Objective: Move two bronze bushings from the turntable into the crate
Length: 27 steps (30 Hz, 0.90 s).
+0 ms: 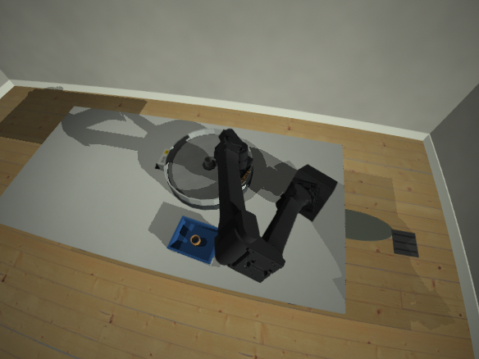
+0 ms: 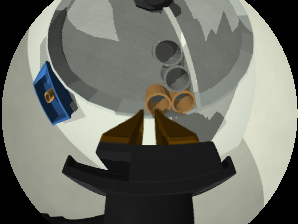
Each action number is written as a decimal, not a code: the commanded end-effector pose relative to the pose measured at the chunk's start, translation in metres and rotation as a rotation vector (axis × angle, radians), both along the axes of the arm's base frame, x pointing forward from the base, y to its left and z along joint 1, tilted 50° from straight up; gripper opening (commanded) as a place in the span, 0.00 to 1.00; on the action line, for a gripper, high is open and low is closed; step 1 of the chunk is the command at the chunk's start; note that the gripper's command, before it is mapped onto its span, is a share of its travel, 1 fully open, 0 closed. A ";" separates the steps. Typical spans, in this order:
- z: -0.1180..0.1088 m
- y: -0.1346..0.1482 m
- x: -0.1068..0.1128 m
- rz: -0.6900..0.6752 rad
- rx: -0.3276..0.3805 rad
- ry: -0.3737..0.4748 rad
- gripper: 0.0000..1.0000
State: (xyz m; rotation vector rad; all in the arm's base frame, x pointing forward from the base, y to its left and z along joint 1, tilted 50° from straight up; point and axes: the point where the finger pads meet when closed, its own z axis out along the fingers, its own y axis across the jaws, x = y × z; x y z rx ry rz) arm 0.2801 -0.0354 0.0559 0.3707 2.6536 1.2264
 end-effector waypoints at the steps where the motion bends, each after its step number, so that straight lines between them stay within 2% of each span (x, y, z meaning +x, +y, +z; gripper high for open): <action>1: -0.009 0.013 0.004 0.008 0.013 0.025 0.14; 3: -0.009 0.013 0.004 0.008 0.013 0.025 0.14; 5: -0.004 0.006 0.014 0.008 -0.003 0.002 0.14; 27: -0.002 0.006 0.013 0.009 -0.004 0.000 0.14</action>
